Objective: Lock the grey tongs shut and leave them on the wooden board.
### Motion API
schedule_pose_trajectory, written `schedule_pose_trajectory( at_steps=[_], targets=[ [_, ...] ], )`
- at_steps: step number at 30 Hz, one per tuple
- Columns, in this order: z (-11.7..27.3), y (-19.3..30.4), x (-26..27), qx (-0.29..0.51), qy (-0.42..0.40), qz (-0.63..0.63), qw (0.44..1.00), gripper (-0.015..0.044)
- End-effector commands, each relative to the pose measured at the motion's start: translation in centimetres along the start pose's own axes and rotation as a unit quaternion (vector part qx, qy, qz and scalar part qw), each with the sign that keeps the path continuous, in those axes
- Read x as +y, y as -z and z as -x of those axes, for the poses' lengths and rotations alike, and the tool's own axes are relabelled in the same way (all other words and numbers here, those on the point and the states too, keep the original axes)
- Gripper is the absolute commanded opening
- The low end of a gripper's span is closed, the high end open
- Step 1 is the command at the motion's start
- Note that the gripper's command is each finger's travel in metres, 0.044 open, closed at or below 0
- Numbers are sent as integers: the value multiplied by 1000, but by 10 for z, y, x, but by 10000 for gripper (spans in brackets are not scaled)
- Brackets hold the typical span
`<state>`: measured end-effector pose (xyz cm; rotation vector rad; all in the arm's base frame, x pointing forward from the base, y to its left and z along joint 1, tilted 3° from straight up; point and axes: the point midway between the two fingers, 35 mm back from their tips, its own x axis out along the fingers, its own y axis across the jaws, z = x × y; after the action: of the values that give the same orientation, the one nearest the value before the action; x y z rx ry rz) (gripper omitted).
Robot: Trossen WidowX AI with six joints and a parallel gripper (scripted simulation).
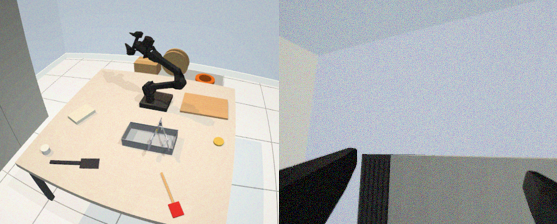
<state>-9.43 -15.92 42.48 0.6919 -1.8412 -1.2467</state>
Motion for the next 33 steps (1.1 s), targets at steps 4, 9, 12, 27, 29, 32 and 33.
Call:
schedule_pose_trajectory(
  at_steps=[4, 9, 12, 27, 29, 32, 33],
  targets=[
    [-18, 80, -40, 180, 72, 209, 959, 440],
    [-10, 140, -71, 319, 76, 402, 855, 440],
    [8, 181, -91, 413, 43, 509, 754, 440],
    [133, 294, -146, 616, -252, 699, 261, 440],
    [155, 303, -150, 621, -305, 697, 188, 440],
    [187, 314, -157, 615, -387, 683, 77, 440],
    [199, 317, -159, 610, -414, 675, 41, 440]
  ],
)
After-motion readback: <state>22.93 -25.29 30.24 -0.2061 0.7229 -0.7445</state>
